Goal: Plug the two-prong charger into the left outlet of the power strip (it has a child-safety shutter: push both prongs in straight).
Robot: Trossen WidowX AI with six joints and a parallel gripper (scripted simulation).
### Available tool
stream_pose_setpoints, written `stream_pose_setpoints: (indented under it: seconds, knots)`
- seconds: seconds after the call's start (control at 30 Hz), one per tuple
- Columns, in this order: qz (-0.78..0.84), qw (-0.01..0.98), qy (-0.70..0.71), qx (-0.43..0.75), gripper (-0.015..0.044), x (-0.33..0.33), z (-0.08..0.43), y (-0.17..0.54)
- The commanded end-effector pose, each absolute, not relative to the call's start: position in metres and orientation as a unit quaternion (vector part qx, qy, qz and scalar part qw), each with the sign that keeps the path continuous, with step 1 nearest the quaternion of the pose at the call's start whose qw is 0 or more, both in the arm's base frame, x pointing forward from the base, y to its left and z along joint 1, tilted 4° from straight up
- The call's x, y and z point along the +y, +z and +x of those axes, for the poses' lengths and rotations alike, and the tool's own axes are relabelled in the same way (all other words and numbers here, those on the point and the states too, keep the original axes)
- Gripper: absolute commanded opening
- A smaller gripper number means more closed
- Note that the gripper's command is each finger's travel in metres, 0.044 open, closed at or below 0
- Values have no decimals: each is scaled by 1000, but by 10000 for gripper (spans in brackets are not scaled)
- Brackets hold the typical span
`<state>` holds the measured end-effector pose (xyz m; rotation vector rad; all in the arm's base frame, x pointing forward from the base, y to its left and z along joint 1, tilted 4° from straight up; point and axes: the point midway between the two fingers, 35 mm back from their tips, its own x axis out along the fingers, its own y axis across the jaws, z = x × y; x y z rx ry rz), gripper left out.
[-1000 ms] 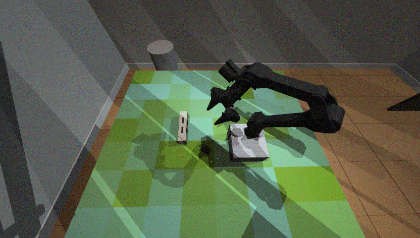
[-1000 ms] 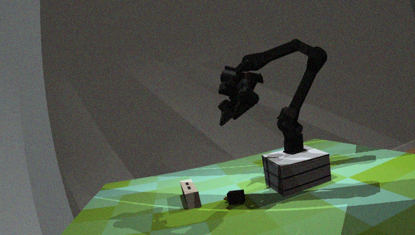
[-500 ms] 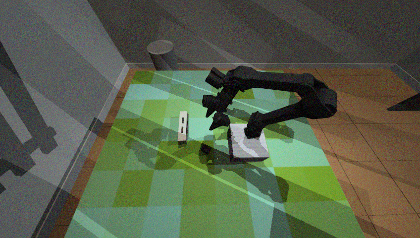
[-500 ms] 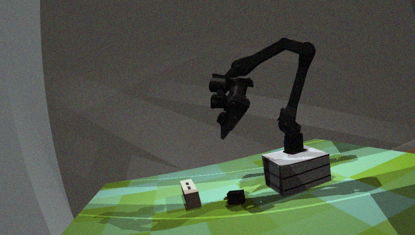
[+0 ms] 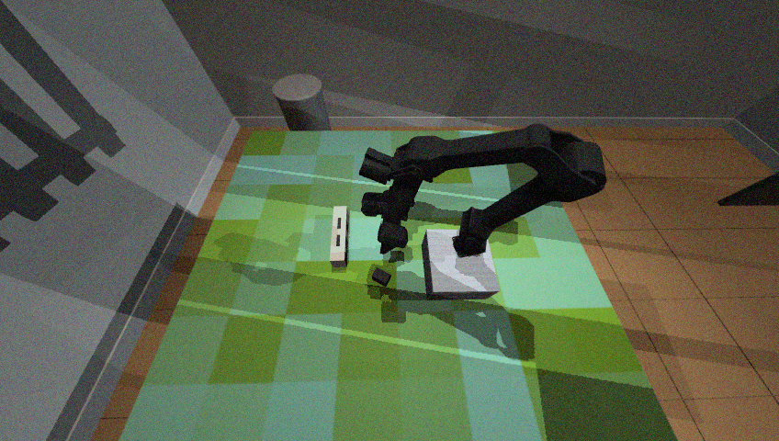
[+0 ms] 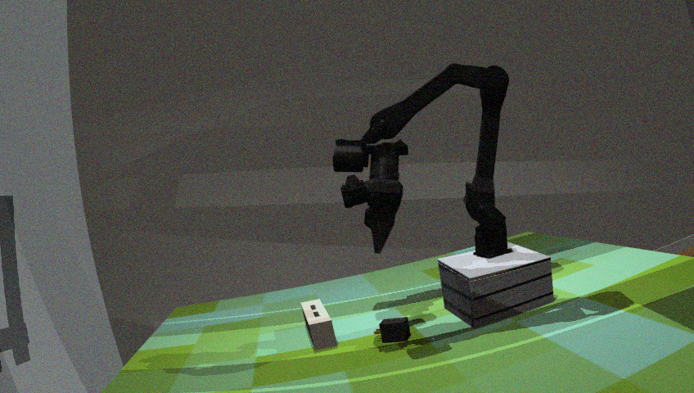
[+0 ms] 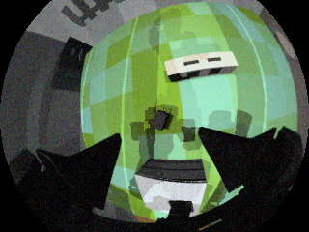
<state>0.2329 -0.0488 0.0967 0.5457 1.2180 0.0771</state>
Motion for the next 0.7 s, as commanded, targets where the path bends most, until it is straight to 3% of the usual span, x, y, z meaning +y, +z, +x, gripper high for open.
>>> stream_pose_setpoints:
  seconds: [0.0,0.67]
  knots:
    - [265,763,14,589,440,-44,238,86]
    - [287,677,-100,670,440,-14,253,37]
